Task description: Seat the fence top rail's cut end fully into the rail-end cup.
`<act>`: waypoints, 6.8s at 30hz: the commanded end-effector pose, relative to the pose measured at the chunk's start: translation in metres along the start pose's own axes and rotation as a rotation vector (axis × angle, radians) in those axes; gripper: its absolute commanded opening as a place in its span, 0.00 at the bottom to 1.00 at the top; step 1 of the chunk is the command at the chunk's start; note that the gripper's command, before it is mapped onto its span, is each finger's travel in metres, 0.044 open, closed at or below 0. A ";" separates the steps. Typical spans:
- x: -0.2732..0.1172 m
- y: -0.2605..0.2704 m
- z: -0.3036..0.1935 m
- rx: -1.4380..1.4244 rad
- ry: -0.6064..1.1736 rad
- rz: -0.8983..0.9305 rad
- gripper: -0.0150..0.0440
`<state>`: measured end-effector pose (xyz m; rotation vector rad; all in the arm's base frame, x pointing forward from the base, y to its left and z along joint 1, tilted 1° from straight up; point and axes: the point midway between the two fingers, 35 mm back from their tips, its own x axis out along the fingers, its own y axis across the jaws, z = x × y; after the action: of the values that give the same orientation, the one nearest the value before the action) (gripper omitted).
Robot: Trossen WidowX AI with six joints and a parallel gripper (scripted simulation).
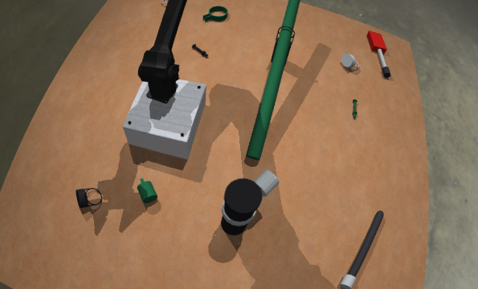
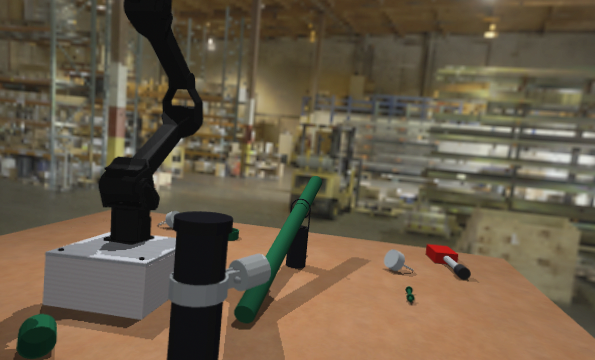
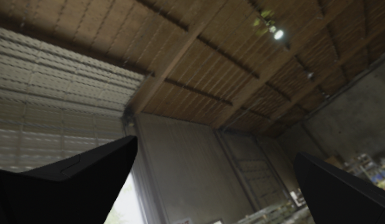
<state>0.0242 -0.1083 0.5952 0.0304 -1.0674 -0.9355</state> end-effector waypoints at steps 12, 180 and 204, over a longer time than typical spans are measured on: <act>-0.045 -0.012 -0.239 -0.003 0.923 0.066 1.00; -0.354 -0.076 -0.517 -1.376 1.084 2.240 0.25; -0.358 -0.086 -0.504 -1.319 0.899 2.406 0.25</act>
<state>0.2992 -0.1252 0.0328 -1.4028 0.8358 0.8055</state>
